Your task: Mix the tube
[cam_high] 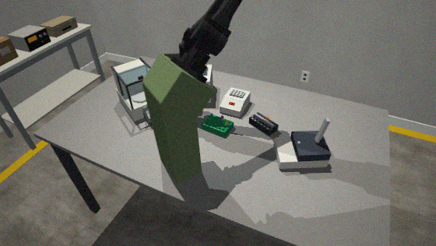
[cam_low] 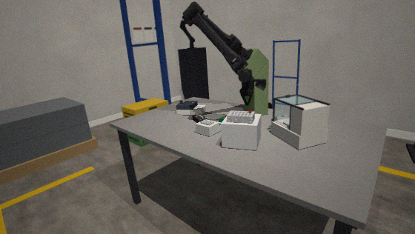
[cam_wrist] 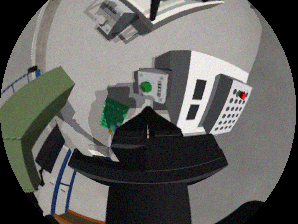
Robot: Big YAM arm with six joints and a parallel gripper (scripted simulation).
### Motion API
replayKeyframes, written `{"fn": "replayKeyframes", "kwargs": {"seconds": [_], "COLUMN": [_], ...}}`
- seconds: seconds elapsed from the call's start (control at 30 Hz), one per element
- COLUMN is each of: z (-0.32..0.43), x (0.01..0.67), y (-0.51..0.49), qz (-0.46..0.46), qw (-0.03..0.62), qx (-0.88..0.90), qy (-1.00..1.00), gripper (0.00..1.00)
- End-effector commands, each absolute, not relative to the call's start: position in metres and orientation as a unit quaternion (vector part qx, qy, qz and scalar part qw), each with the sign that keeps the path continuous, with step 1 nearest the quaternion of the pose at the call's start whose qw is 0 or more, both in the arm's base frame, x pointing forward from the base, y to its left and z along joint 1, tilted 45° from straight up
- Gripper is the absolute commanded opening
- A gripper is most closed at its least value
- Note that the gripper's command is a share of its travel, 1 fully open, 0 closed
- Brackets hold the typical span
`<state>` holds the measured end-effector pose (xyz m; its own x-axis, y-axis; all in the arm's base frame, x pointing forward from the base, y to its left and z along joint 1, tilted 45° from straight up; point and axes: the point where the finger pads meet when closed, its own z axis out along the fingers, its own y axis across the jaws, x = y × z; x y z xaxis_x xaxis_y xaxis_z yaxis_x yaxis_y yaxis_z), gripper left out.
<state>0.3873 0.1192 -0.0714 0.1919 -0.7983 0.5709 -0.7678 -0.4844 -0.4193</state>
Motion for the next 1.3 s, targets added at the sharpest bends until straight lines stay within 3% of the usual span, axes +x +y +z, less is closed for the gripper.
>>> {"fn": "replayKeyframes", "kwargs": {"seconds": [0.0, 1.27], "z": [-0.0664, -0.0708], "x": [0.3848, 0.3842], "y": [0.1129, 0.1175], "qz": [-0.383, -0.382], "qw": [0.02, 0.02], "qx": [-0.765, -0.771], "qy": [0.517, 0.508], "gripper": [0.0, 0.0]}}
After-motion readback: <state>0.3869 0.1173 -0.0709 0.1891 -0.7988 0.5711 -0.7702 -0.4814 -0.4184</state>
